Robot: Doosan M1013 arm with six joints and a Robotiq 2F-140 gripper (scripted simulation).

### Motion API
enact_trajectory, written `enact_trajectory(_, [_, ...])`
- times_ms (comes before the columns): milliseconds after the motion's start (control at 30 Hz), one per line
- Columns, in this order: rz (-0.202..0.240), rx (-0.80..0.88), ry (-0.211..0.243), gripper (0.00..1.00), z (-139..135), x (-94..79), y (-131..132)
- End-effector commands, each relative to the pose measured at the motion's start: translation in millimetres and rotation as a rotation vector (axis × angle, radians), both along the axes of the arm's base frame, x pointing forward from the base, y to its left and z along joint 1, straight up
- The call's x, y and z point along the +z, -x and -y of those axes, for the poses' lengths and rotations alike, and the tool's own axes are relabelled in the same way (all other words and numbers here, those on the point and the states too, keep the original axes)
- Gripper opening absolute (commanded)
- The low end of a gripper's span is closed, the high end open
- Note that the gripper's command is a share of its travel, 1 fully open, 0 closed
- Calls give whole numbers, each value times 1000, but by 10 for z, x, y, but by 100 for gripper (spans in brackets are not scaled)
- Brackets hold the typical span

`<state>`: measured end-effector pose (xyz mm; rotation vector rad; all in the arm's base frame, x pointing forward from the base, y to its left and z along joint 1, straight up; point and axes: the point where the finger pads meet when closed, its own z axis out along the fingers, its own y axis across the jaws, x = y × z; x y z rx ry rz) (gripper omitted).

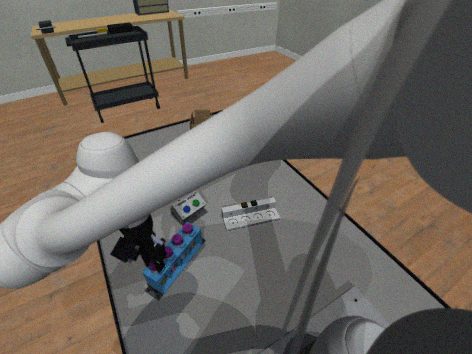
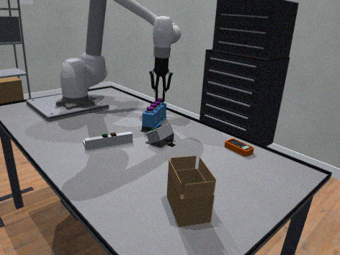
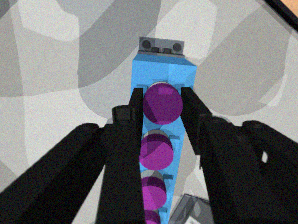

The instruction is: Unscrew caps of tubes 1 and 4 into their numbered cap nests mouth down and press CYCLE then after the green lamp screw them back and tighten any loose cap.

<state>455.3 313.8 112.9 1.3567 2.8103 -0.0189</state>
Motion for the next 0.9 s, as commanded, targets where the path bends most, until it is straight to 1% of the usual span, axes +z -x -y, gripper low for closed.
enact_trajectory(0, [-15,266,-17,30,-1,6,-3])
enact_trajectory(100, [-17,414,-15,30,-1,7,-3])
enact_trajectory(333, [-17,414,-15,30,-1,7,-3])
enact_trajectory(367, [-17,414,-15,41,-1,5,-3])
enact_trajectory(767, [-16,413,-15,41,-1,5,-2])
enact_trajectory(867, [-14,164,-18,41,-1,5,-3])
